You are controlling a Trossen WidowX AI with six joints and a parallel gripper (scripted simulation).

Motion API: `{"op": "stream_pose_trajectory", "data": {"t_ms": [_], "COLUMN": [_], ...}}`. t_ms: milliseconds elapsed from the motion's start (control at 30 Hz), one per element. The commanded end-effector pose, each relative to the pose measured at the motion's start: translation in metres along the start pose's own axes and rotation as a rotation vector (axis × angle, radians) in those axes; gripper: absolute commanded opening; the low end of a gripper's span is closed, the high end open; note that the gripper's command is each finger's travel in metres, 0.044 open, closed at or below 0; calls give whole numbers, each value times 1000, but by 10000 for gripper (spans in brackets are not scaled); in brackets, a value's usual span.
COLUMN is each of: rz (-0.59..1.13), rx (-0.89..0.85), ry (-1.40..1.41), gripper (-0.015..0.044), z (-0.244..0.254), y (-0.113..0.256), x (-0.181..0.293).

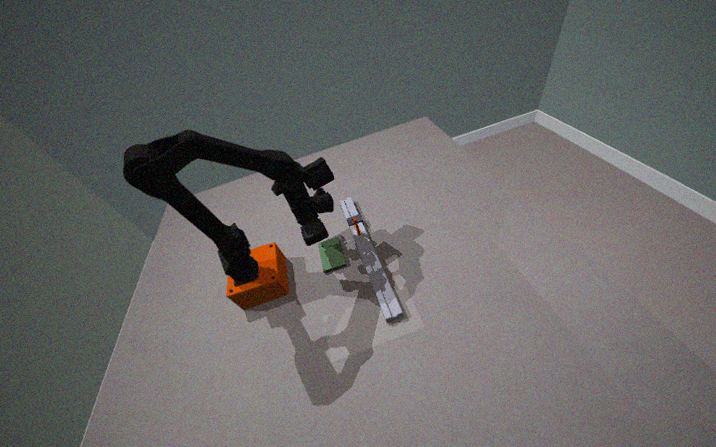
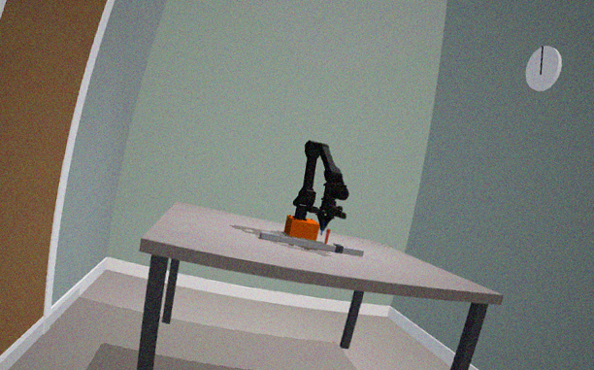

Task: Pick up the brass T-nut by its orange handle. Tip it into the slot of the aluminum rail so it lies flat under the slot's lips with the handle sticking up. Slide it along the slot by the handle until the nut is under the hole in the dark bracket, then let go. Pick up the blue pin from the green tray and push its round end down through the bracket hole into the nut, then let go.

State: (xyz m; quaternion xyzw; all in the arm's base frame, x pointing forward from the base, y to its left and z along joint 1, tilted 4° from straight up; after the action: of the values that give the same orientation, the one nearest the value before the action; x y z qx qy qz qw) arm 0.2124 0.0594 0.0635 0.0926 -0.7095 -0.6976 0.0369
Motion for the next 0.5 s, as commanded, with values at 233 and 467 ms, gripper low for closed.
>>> {"op": "stream_pose_trajectory", "data": {"t_ms": [233,467], "rz": [-5,-9], "rx": [2,-4], "ry": [-8,6], "gripper": [-150,-150], "z": [0,2], "y": [30,32], "x": [1,-11]}}
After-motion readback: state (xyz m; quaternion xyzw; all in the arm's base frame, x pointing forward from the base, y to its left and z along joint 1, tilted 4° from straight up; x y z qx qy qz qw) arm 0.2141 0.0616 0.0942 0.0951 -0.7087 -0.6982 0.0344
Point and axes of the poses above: the point midway between the two fingers, 35 mm back from their tips, its own y axis back along the fingers, its own z axis across the jaws, x = y × z, the point moved 3 cm from there along y, back along the fingers, and after that the axes turned 4 degrees about y, right-handed, at the moved point
